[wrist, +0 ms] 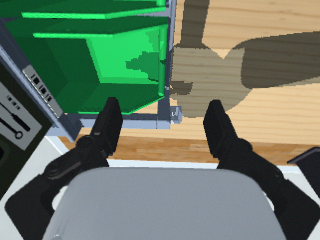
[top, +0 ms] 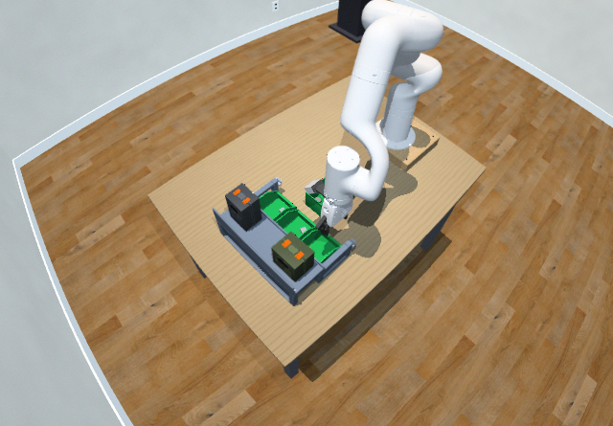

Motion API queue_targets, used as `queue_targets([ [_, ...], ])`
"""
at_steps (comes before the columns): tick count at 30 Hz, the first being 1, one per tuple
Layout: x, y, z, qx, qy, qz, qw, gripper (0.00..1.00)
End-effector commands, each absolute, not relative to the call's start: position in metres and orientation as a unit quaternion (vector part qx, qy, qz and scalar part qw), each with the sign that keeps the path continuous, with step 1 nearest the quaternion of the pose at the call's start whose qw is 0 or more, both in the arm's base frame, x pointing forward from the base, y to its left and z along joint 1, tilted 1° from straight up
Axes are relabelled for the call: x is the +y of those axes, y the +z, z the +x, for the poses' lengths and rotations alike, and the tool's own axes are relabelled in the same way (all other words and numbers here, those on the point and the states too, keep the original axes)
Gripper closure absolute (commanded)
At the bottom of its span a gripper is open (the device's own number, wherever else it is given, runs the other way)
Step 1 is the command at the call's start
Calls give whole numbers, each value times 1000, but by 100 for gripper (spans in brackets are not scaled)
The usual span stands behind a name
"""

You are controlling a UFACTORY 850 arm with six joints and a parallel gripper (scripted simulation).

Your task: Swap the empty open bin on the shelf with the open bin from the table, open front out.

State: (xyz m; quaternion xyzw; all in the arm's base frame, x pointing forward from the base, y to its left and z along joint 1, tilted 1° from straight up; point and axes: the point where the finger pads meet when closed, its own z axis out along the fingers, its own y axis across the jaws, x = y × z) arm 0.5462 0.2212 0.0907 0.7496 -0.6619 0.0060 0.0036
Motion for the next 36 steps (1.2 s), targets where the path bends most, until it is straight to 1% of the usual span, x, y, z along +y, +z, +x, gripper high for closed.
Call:
queue_targets([
  [1, 222, 92, 547, -662, 6, 750, 3, 5],
  [16, 221, 83, 547, -662, 7, 749, 3, 5],
  [36, 221, 49, 548, -662, 7, 749, 3, 5],
])
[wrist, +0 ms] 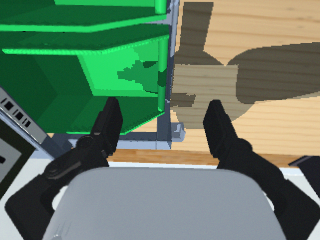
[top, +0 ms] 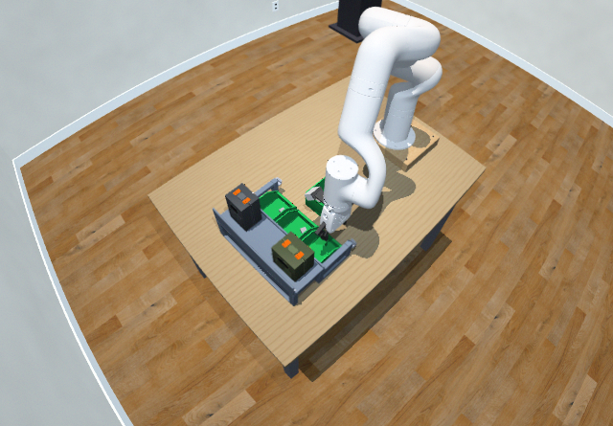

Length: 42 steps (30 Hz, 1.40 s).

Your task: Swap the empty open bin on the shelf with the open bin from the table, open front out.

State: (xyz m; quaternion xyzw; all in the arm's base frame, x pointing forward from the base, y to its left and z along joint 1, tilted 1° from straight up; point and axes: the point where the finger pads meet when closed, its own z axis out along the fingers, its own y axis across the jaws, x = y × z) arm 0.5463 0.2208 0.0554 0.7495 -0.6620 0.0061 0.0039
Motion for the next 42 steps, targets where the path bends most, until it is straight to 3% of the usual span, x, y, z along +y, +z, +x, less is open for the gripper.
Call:
queue_targets([
  [1, 221, 47, 548, -662, 7, 749, 3, 5],
  [42, 221, 24, 548, -662, 7, 749, 3, 5],
])
